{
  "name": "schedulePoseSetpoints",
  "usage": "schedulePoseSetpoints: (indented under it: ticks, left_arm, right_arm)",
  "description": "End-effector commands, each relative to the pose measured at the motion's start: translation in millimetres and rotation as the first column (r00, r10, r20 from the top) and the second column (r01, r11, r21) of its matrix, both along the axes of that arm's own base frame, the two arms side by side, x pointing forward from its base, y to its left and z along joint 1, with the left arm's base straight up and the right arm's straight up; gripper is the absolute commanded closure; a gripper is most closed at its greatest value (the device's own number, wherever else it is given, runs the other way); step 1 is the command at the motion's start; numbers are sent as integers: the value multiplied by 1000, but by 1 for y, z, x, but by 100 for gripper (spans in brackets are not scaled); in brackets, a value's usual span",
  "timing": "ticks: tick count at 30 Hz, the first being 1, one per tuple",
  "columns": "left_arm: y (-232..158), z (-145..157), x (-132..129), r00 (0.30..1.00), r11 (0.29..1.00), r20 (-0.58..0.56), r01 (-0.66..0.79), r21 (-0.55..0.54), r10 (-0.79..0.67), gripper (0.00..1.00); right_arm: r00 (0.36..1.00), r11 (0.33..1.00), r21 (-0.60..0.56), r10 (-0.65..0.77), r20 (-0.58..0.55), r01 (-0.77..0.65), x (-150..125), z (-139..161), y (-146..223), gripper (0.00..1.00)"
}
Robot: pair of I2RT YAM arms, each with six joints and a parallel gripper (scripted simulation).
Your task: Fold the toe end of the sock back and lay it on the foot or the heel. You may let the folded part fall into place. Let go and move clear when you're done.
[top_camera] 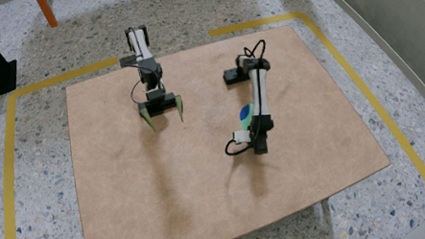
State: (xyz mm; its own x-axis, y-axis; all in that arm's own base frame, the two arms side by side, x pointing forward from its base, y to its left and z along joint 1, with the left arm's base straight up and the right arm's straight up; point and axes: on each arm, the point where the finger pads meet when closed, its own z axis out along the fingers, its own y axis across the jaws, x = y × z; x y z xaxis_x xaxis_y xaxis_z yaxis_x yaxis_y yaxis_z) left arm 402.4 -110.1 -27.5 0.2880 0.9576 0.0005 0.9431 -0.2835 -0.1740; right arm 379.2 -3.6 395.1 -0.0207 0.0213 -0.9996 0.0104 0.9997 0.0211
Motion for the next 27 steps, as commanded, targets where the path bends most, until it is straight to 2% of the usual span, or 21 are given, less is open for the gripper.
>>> schedulePoseSetpoints:
  ticks: [1, 4, 5, 17, 27]
  left_arm:
    - [12, -21, -16, 996, 999, -83, -17, 45, 20, 87]
    - [11, -26, -38, 986, 1000, -167, 1, 26, 3, 89]
    - [14, -26, -31, 991, 999, -132, -7, 53, 14, 90]
    - [13, -27, -30, 993, 999, -122, -4, 49, 10, 97]
    - [13, -28, -31, 992, 999, -124, -4, 49, 10, 97]
  right_arm:
    - [998, 1000, -4, -4, 55, 4, -5, 20, -1, 0]
    - [998, 1000, -4, -4, 55, 4, -5, 20, -1, 0]
    - [998, 1000, -4, -4, 55, 4, -5, 20, -1, 0]
    - [998, 1000, -4, -4, 55, 4, -5, 20, -1, 0]
    - [998, 1000, -4, -4, 55, 4, -5, 20, -1, 0]
